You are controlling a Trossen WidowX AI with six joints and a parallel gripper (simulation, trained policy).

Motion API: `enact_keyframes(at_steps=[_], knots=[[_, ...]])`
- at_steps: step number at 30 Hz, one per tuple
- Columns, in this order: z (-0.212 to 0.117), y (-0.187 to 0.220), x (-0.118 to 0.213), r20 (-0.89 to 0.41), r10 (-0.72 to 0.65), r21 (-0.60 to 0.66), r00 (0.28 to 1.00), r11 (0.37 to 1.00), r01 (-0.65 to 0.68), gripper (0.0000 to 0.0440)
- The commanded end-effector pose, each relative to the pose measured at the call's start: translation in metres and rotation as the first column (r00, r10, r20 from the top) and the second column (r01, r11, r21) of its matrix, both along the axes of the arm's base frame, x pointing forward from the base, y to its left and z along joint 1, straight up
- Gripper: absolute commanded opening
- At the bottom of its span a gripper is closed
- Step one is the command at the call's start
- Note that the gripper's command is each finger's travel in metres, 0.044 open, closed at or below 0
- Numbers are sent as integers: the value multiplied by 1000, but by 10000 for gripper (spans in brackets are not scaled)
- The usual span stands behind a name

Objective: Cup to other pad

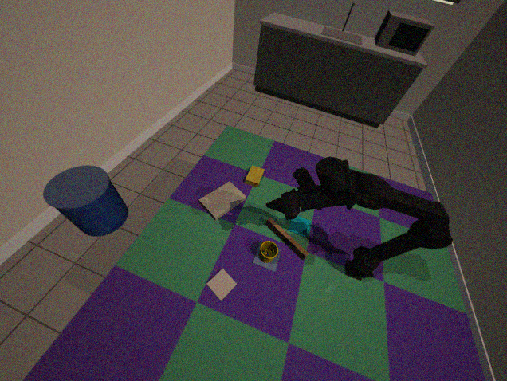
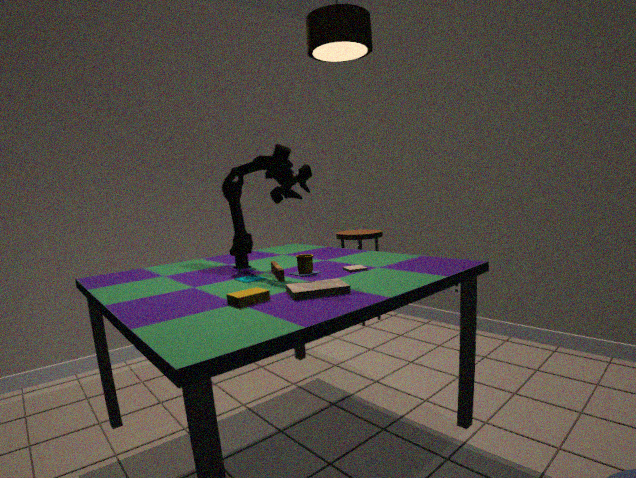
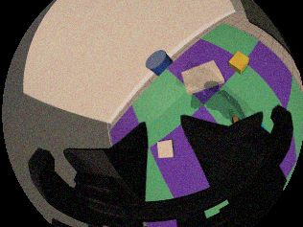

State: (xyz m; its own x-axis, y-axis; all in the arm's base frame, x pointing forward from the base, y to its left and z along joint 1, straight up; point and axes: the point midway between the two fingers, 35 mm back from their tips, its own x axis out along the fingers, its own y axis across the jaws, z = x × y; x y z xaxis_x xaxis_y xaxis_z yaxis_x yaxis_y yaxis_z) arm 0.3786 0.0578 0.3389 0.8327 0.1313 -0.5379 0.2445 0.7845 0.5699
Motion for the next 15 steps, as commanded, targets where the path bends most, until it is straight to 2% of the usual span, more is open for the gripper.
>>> enact_keyframes(at_steps=[1, 15], knots=[[-4, 4, 3, -45, -13, 34, 999, 999, 14, 178], [-25, 17, 5, -257, -78, 128, 963, 985, 113, 169]])
